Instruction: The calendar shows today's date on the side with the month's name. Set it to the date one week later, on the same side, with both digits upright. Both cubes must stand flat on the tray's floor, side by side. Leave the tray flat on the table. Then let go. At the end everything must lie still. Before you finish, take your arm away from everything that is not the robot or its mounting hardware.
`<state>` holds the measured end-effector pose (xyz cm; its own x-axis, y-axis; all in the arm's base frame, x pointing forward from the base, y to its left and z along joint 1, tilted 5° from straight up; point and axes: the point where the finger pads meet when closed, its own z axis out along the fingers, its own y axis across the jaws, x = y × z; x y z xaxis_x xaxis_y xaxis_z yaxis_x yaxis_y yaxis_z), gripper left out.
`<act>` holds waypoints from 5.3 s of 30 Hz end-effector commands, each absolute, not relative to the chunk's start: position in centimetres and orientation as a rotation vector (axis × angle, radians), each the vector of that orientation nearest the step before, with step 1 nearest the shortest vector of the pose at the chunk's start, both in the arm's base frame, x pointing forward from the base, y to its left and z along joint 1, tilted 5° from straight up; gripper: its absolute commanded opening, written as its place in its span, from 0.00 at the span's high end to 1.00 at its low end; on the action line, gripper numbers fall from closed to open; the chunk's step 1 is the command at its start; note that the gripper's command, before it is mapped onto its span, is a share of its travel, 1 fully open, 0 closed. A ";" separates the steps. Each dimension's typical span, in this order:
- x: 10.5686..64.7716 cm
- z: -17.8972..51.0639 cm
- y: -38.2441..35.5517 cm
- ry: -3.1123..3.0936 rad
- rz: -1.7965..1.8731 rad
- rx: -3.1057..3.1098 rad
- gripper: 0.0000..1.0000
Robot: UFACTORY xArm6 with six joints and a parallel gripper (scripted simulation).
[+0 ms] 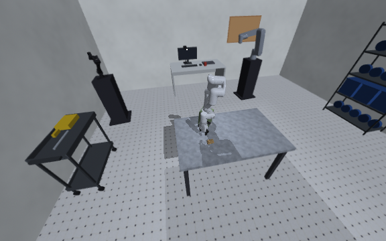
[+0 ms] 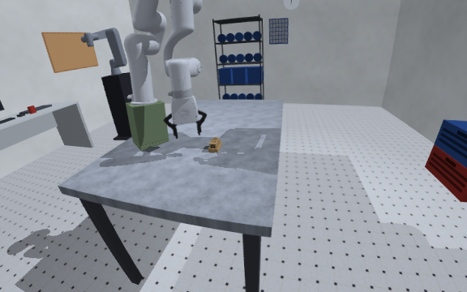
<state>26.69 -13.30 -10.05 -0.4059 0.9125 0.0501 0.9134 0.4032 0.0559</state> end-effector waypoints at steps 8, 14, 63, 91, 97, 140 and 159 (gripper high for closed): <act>27.0 -12.5 -13.3 -2.642 -0.131 -1.718 0.00; 27.0 -12.5 -13.3 -2.642 -0.131 -1.718 0.00; 27.0 -12.5 -13.3 -2.642 -0.131 -1.718 0.00; 27.0 -12.5 -13.3 -2.642 -0.131 -1.718 0.00; 27.1 -12.5 -13.2 -2.642 -0.131 -1.718 0.00; 37.1 -11.2 -10.3 -2.642 -0.131 -1.718 0.00; 40.0 -10.8 -9.4 -2.642 -0.131 -1.718 0.00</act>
<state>39.51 -9.44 -10.93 -0.4083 0.9123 0.0310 0.9096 0.4037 0.0986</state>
